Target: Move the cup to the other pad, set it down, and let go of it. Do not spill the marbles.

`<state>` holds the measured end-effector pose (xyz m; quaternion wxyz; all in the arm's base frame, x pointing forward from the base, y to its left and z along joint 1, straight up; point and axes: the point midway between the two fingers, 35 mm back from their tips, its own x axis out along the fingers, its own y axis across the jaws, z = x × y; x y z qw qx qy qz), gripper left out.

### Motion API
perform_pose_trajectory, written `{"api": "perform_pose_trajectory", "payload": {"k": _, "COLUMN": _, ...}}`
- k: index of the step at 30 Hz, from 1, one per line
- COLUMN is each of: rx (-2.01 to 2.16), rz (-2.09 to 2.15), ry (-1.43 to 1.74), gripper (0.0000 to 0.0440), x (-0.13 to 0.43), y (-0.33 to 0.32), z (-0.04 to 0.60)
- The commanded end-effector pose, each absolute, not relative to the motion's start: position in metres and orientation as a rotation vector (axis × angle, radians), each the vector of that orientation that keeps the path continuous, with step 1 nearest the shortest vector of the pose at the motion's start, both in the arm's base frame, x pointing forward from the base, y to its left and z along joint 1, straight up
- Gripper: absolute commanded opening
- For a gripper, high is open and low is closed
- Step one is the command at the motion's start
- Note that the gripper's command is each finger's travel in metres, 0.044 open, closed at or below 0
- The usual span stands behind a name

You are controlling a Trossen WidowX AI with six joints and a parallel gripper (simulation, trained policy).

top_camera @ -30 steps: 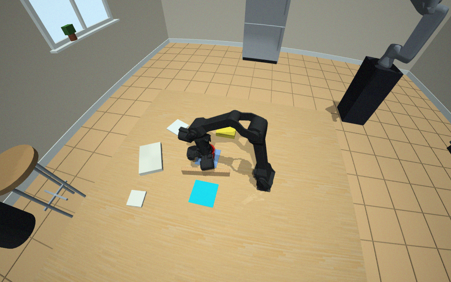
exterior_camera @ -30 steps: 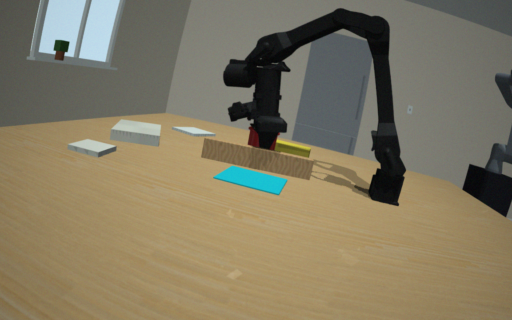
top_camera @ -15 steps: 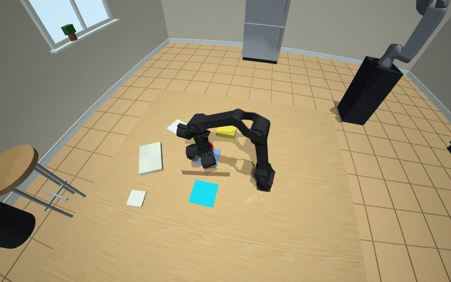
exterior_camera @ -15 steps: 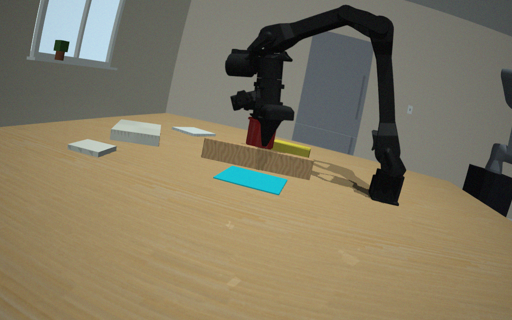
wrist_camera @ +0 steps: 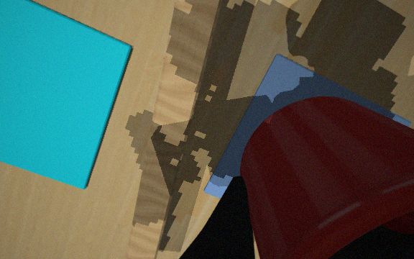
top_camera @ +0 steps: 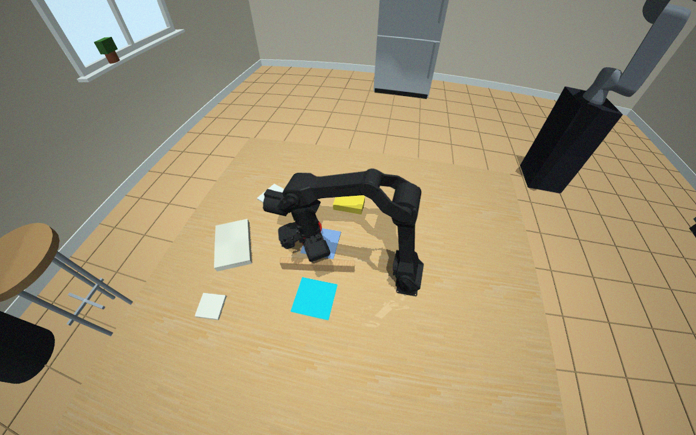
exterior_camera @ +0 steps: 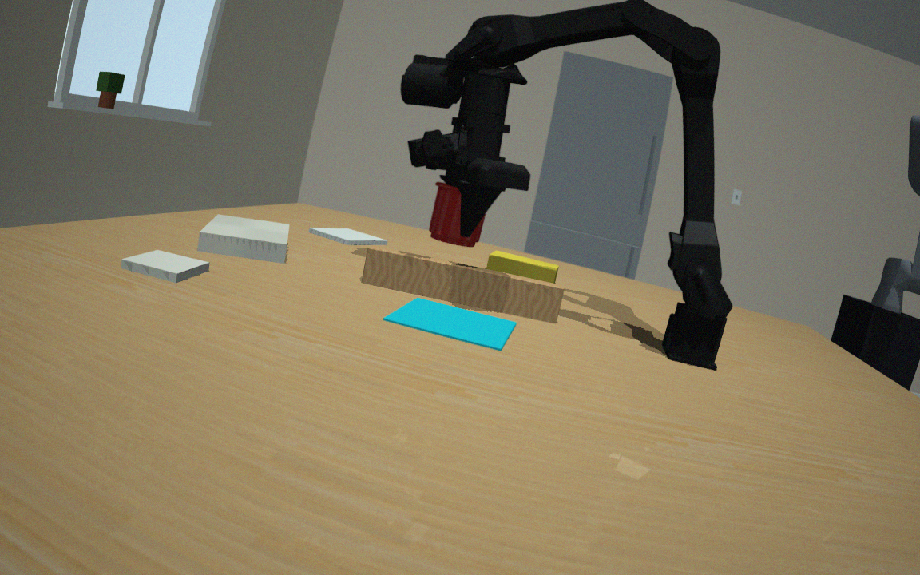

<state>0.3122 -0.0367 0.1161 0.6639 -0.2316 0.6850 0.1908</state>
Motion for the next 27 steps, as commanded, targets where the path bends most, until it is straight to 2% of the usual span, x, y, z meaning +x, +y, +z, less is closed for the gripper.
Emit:
{"api": "perform_pose_trajectory", "payload": {"k": 1, "rx": -0.538, "rz": 0.44, "ry": 1.513, "gripper": 0.0, "x": 0.316, "y": -0.027, "z": 0.126}}
{"api": "perform_pose_trajectory", "payload": {"k": 27, "rx": -0.672, "rz": 0.566, "ry": 1.379, "gripper": 0.0, "x": 0.315, "y": 0.064, "z": 0.132}}
